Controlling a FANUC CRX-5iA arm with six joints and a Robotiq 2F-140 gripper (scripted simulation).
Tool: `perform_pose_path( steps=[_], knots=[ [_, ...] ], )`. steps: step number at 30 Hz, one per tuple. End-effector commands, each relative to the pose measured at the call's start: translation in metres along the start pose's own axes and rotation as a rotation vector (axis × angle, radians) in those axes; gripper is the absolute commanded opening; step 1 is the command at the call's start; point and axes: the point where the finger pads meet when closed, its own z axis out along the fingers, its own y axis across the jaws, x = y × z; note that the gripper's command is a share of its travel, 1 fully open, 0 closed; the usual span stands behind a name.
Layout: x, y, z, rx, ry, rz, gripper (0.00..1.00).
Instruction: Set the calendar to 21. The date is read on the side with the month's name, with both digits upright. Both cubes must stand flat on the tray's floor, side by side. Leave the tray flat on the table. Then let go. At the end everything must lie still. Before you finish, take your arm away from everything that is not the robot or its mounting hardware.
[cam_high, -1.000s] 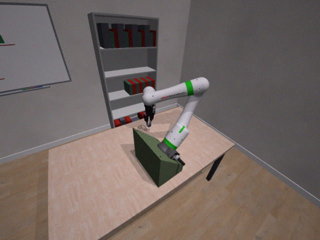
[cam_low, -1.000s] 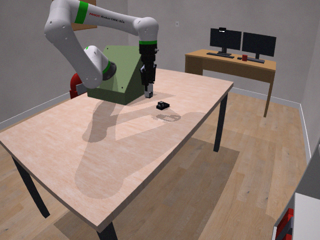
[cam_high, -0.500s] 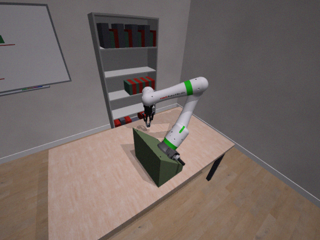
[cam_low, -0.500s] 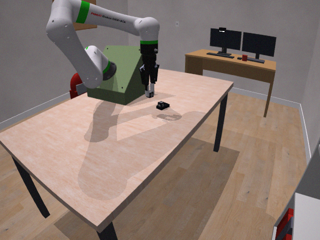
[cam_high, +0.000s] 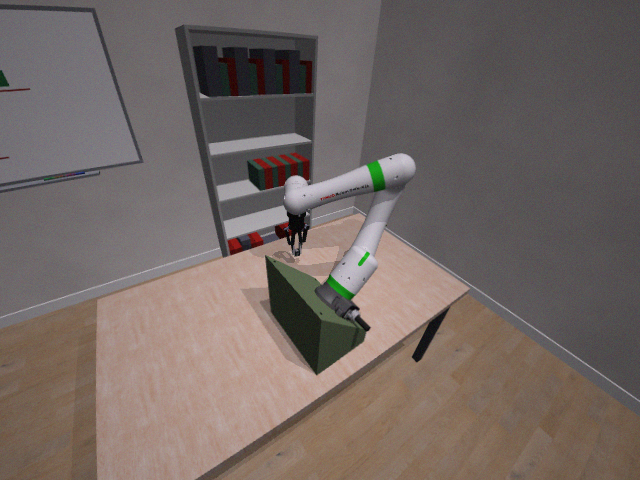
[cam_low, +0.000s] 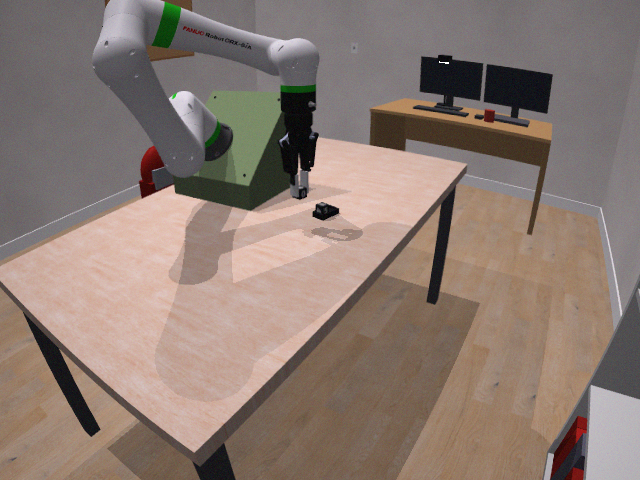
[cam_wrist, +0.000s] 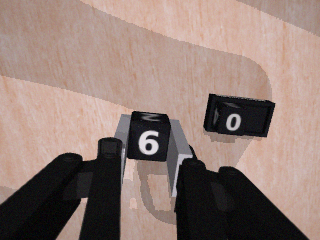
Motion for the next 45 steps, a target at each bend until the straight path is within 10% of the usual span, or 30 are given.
perform_pose_path(
  steps=[1,20,45],
  knots=[
    [0.000,0.000,0.011,0.000,-0.001,0.000,0.16],
    [0.000,0.001,0.080,0.000,-0.001,0.000,0.16],
    [0.000,0.001,0.085,0.000,-0.001,0.000,0.16]
  ],
)
